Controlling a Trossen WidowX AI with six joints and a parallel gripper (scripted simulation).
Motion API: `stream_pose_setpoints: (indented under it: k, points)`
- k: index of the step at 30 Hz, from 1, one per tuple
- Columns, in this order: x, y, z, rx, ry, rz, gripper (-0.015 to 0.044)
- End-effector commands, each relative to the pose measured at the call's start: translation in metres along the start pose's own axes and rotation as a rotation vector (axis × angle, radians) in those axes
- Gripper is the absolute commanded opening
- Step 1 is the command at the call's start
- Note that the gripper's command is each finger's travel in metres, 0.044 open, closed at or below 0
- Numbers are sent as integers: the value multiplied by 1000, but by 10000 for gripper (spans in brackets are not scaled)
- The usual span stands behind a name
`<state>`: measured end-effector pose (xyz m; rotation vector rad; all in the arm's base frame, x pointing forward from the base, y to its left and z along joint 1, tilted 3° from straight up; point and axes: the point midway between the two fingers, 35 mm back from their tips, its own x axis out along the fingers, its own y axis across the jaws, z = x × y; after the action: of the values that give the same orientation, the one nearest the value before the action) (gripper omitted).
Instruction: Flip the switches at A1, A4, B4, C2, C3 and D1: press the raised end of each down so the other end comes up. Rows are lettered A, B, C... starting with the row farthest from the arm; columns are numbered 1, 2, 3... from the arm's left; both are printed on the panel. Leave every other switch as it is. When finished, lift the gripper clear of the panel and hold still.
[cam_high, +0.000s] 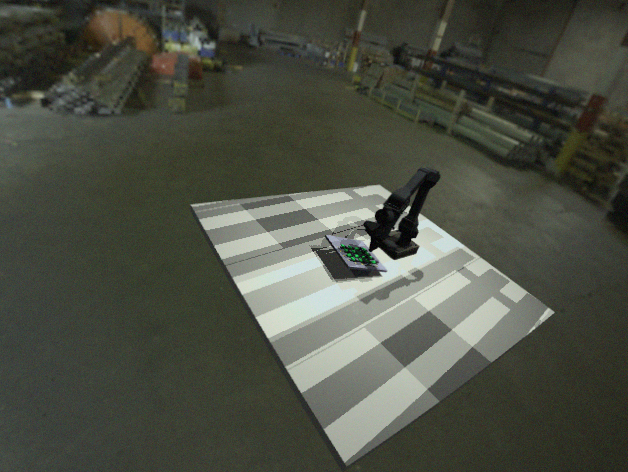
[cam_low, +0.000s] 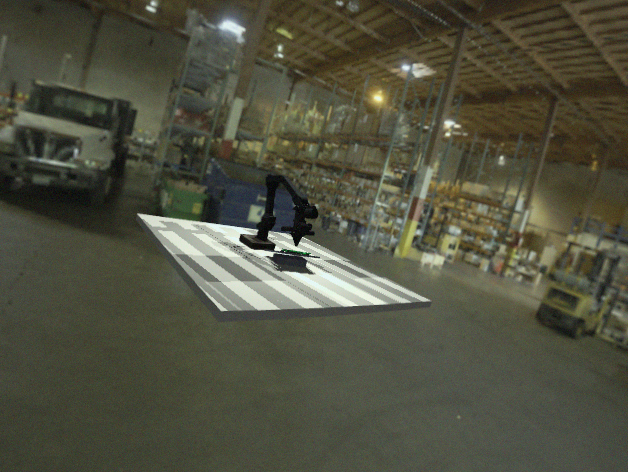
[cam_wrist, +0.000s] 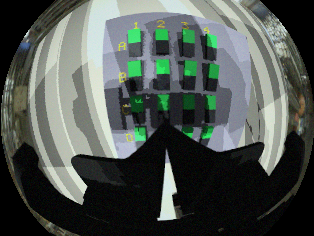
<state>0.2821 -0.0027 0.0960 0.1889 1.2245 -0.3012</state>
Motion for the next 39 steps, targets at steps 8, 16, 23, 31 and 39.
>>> stream_pose_setpoints:
  k: [8,16,23,31,39]
  points:
    - [15,-1,-1,2,1,-5,0]
    - [24,-1,-2,2,1,-5,0]
    - [24,-1,-2,2,1,-5,0]
    - [24,-1,-2,2,1,-5,0]
    - [25,-1,-2,2,1,-5,0]
